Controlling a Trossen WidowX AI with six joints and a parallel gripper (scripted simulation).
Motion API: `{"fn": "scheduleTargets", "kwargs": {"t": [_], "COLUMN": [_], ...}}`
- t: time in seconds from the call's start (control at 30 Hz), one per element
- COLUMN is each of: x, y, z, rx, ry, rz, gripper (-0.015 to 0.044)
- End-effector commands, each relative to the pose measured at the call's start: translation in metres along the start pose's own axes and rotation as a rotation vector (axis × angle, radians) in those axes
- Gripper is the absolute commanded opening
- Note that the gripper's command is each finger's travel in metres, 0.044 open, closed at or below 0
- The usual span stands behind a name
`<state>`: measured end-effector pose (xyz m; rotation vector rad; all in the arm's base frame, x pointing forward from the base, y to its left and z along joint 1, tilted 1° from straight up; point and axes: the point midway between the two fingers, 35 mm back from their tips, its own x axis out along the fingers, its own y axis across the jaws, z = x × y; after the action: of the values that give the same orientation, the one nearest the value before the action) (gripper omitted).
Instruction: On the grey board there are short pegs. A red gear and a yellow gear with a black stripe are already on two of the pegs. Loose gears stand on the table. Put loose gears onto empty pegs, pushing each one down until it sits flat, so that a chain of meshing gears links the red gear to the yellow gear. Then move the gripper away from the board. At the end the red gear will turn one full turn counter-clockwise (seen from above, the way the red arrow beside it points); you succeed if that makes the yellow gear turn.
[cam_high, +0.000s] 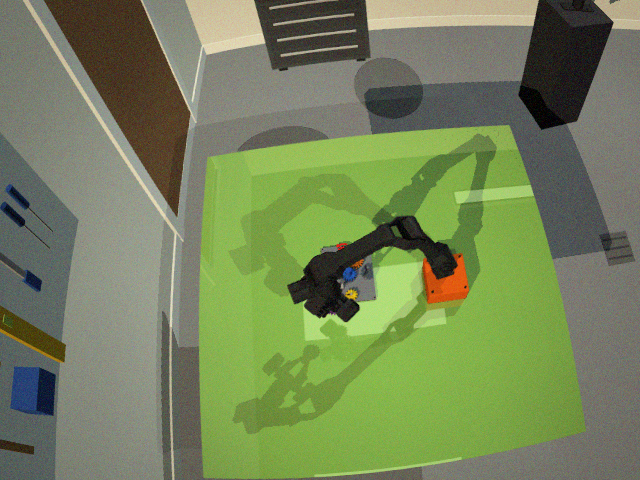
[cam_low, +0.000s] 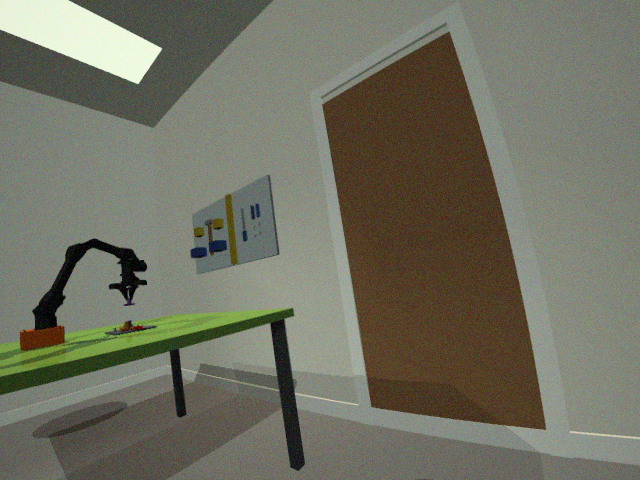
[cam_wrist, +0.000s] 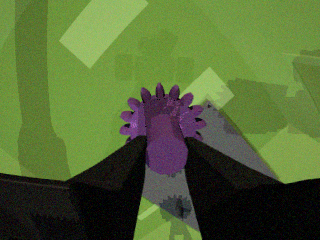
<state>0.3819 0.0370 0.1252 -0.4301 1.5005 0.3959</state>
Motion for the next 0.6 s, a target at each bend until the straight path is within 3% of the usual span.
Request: {"fn": "scheduleTargets", "kwargs": {"t": [0.0,0.23,0.57], "x": [-0.014,-0.023,-0.010], "y": [0.001,0.003,-0.011], "z": [-0.001,-0.004,-0.014], "rx": [0.004,0.004,0.004], "ry": [-0.010,-0.005,-0.004], "rz": [0.001,0.004,0.003], "gripper": [0.0000,0.0000,0.0000]}}
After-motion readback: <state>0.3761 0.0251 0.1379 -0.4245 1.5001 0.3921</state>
